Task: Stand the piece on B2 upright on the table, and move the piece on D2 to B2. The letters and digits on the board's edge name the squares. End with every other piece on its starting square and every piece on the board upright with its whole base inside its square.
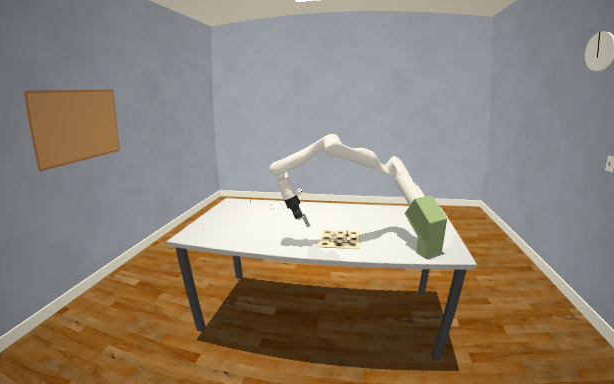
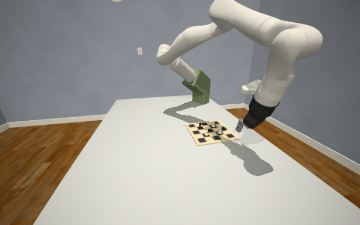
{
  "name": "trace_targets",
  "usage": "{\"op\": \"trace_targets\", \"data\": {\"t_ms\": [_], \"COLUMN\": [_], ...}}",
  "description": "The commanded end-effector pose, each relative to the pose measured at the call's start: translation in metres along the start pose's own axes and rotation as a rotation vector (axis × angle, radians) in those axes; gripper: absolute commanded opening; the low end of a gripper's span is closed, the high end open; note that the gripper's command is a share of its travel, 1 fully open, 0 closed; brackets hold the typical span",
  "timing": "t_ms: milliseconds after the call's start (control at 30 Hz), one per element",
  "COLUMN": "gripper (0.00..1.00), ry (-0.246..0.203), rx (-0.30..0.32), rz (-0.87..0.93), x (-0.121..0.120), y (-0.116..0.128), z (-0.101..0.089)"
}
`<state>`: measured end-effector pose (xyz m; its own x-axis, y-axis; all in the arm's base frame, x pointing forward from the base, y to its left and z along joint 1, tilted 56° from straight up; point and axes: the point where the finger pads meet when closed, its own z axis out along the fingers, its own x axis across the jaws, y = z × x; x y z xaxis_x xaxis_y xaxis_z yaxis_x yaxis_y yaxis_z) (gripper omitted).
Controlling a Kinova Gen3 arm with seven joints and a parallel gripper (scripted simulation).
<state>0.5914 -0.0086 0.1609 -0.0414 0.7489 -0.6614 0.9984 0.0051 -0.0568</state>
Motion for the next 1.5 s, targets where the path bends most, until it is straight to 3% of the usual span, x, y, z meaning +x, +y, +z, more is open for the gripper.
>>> {"op": "trace_targets", "data": {"t_ms": [0,233,567,667,733,1133,1467], "gripper": [1.0,1.0,1.0,1.0,1.0,1.0,1.0], "ry": [-0.005,-0.039,-0.162,-0.206,-0.206,-0.358,-0.407], "rx": [-0.046,-0.098,-0.172,-0.184,-0.184,-0.2,-0.198], "rz": [-0.079,-0.242,-0.593,-0.693,-0.693,-0.999,-1.087], "x": [0.031,0.05,0.067,0.066,0.066,0.051,0.043], "y": [-0.015,-0.039,-0.105,-0.126,-0.126,-0.19,-0.208], "z": [-0.01,-0.002,0.018,0.024,0.024,0.038,0.041]}}
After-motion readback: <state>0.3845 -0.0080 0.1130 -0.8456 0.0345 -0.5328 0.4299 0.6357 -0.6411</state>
